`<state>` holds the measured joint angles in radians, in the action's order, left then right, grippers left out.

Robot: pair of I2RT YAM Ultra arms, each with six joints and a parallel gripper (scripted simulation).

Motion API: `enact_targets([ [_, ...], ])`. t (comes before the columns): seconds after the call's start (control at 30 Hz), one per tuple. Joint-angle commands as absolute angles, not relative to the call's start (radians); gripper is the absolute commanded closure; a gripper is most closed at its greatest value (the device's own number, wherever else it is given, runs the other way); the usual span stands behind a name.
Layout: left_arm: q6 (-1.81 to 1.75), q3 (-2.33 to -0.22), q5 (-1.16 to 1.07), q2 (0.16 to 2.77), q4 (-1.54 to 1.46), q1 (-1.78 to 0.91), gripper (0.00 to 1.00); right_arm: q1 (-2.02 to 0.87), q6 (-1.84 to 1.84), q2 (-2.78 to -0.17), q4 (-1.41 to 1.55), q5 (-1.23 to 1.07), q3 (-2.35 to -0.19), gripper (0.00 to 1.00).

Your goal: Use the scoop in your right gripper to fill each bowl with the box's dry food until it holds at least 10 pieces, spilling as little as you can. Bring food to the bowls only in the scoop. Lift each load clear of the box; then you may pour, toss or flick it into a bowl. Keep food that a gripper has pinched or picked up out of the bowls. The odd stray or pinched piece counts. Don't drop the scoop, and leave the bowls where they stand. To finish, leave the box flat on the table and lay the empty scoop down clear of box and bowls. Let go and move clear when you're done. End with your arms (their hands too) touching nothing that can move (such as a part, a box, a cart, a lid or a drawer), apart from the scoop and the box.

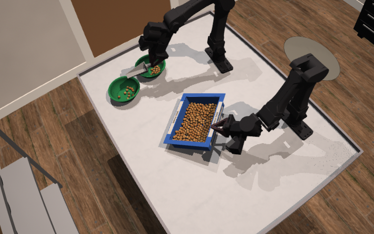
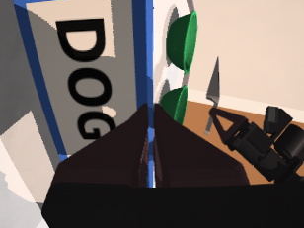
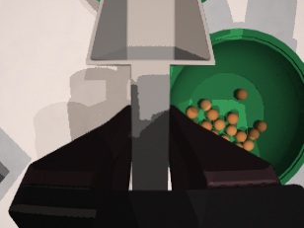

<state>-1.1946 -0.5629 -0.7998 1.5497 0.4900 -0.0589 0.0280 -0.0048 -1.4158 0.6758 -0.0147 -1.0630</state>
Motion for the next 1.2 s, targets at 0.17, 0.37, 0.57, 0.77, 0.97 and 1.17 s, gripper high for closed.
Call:
enact_targets([
  [0.17,-1.178,-0.541,-0.844,1.574,0.587,-0.048,1.0,0.034,-0.008,-1.395,0.639,-0.019,-1.092,1.0],
  [0.37,-1.186,-0.548,-0.849,1.57,0.617,-0.058,1.0,0.034,-0.008,-1.395,0.639,-0.019,-1.092,1.0],
  [0.57,-1.194,-0.503,-0.855,1.574,0.655,-0.044,1.0,0.034,-0.008,-1.395,0.639,-0.019,-1.092,1.0],
  [0.77,-1.203,-0.499,-0.861,1.606,0.693,-0.025,1.0,0.034,-0.008,-1.395,0.639,-0.019,-1.092,1.0],
  [0.97,-1.209,-0.523,-0.865,1.613,0.72,-0.021,1.0,0.034,-0.008,-1.395,0.639,-0.019,-1.092,1.0],
  [1.17,-1.219,-0.469,-0.871,1.613,0.759,-0.024,1.0,0.034,-0.008,-1.395,0.639,-0.019,-1.092,1.0],
])
